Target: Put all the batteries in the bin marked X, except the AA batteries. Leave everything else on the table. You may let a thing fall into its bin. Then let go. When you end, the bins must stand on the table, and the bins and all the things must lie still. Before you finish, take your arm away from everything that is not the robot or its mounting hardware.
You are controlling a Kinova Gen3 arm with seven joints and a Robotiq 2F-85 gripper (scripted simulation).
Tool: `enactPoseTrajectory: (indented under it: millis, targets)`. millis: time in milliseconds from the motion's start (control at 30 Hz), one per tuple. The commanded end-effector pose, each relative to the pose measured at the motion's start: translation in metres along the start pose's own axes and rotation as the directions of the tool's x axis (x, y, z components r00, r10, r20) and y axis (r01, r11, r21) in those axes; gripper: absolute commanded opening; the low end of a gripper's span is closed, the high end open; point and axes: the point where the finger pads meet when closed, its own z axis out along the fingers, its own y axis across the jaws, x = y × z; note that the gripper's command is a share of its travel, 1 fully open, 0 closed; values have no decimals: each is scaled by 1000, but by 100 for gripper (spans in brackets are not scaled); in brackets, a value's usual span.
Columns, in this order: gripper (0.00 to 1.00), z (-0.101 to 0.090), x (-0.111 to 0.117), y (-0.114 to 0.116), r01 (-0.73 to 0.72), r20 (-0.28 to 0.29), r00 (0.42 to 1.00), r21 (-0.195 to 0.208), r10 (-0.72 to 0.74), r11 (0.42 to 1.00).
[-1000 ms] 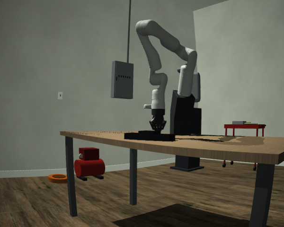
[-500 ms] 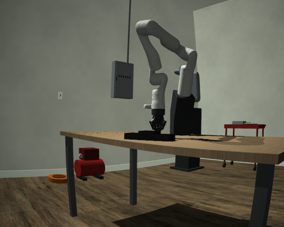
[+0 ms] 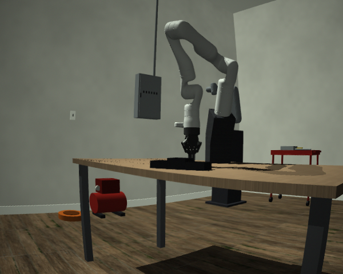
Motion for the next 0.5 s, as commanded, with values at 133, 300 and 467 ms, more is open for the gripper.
enactPoseTrajectory:
  millis: [133,300,467]
  targets:
    - [5,-26,1,-1,-7,0,1000,1,7,1000]
    - [5,-39,1,-1,-7,0,1000,1,7,1000]
    - [5,-42,2,-1,-7,-2,1000,1,7,1000]
